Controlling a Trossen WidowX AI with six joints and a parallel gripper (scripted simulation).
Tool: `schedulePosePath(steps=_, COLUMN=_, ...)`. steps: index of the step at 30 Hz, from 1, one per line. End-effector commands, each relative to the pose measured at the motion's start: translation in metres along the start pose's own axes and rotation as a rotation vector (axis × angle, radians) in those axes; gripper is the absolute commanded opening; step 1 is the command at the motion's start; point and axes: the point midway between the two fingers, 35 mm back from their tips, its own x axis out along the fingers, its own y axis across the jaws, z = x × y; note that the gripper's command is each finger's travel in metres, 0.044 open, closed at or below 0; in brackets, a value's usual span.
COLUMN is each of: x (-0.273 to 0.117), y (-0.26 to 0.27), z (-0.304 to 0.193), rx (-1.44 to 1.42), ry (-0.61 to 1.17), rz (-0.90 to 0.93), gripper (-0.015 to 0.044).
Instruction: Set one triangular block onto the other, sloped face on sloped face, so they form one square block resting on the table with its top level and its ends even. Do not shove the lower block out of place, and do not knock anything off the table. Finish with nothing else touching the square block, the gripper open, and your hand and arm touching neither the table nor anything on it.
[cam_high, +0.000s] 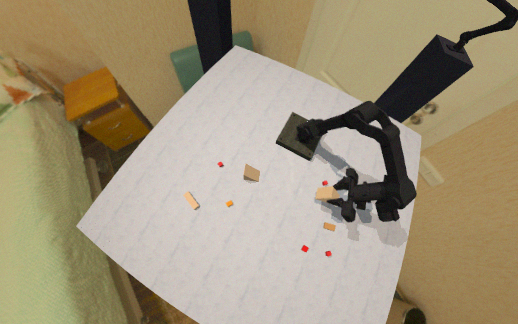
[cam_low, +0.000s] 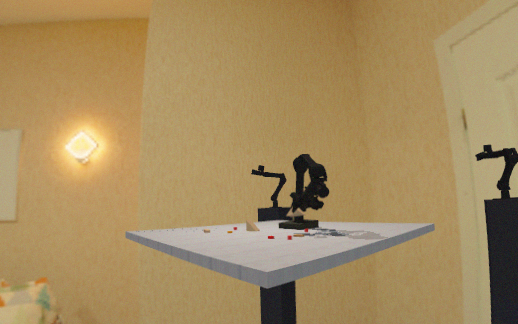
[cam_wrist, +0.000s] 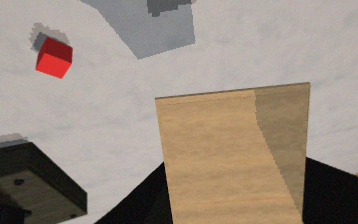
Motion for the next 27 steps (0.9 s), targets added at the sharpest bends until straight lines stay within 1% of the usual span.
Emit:
schedulePosePath(steps=1, x=0.0, y=0.0, z=-0.0029, rx=0.112, ry=-0.024, rz=0.017, gripper=0.0)
schedulePosePath(steps=27, x=0.0062, y=0.0005, z=-0.0093, rx=0.983, ry=-0.123, rz=0.216, gripper=0.0)
